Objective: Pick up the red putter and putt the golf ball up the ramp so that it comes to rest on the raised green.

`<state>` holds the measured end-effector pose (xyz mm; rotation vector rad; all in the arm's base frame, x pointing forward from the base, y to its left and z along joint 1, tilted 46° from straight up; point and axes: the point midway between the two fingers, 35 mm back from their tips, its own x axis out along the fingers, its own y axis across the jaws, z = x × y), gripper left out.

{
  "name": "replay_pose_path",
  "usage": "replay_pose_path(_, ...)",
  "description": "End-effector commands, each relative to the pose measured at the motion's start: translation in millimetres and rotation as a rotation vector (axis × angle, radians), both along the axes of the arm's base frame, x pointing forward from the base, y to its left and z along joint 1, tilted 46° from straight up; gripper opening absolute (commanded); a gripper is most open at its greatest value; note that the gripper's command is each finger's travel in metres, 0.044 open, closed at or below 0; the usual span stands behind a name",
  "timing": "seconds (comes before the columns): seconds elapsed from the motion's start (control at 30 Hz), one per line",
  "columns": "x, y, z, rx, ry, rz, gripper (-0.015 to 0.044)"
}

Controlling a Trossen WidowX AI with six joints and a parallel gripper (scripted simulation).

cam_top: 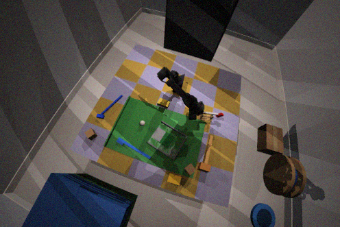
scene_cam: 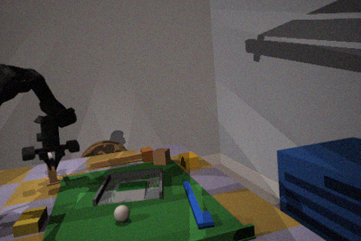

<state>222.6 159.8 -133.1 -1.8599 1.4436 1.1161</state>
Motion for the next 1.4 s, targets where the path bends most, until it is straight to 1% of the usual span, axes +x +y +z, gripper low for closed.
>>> replay_pose_path(0.0,-4.0,29.0,25.1,0.030,-0.013,0.002,0.0000)
replay_pose_path(0.07,-7.6,36.2,34.0,0.029,-0.013,0.002,0.0000)
replay_pose_path(0.17,-8.0,37.1,35.1,0.029,-0.013,0.002,0.0000)
replay_pose_path(0.2,-7.0,31.3,30.4,0.017,-0.015,0.009,0.0000)
replay_pose_path(0.27,-2.5,28.4,37.4,0.021,-0.040,-0.026,0.0000)
replay_pose_path(0.83,41.0,-25.5,126.5,0.063,-0.370,-0.470,0.0000)
replay_pose_path(1.37,52.1,-94.9,204.6,0.091,-0.695,-0.886,0.0000)
